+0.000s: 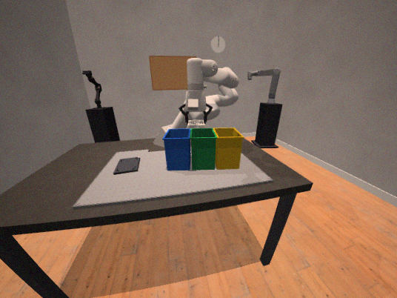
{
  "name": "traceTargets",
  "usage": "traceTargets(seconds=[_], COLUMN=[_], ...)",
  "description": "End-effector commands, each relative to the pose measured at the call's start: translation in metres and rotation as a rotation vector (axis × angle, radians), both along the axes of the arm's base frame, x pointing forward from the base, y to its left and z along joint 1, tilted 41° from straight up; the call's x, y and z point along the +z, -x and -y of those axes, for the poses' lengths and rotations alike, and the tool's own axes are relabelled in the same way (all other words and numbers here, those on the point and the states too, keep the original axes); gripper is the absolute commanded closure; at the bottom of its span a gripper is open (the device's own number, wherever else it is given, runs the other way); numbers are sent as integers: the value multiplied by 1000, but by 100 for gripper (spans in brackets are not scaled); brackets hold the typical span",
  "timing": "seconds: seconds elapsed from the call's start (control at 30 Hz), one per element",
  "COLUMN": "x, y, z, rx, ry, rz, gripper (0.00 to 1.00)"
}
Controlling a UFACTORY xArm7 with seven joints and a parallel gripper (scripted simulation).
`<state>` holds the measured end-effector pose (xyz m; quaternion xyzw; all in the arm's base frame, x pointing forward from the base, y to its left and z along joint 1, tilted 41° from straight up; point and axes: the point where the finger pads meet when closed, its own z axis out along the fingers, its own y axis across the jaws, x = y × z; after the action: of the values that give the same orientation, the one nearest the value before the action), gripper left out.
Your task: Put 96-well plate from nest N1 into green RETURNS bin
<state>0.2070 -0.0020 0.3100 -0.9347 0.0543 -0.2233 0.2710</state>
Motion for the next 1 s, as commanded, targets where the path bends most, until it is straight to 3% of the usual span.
traceTargets(seconds=[0.0,0.23,0.97], x=[6,18,18], y=[0,2,2], z=[-9,-29,-29], rx=[-2,-2,-2], ry=[1,1,1], rz=[2,2,2], gripper=[100,100,100])
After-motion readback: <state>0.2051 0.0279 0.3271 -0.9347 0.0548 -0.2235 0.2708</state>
